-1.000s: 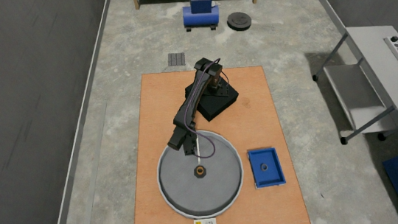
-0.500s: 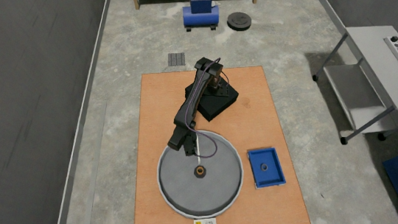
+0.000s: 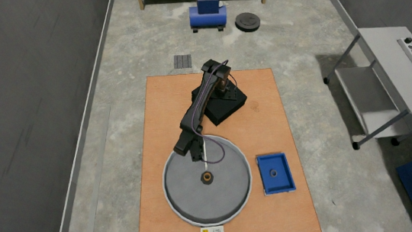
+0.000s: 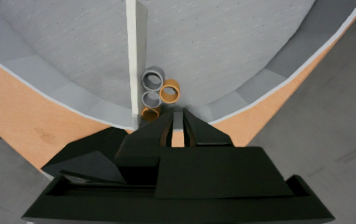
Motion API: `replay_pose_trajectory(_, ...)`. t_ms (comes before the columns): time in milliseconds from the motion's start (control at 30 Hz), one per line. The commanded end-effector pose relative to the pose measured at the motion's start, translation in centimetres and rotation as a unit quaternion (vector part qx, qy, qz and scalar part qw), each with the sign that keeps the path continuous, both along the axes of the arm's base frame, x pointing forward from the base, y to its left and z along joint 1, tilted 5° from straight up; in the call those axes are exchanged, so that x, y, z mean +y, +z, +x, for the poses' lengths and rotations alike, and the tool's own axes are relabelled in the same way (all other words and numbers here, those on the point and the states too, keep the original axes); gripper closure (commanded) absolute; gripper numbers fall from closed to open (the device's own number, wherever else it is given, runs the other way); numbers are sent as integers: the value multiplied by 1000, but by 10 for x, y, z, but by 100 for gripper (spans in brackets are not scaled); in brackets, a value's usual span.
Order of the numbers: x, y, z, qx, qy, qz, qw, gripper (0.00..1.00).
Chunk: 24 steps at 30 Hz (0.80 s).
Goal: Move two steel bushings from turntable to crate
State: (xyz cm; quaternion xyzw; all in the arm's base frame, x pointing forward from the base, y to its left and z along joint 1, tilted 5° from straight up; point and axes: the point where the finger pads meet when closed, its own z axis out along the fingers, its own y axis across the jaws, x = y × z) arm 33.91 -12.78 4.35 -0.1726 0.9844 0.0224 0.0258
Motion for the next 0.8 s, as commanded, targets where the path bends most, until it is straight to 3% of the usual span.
replay_pose_trajectory(0, 0, 12, 4, -24, 1, 0, 1000, 87)
replay_pose_trajectory(467, 2, 8, -5, -12, 0, 5, 1000, 87)
replay_pose_trajectory(767, -1, 13, 2, -24, 0, 0, 1000, 87)
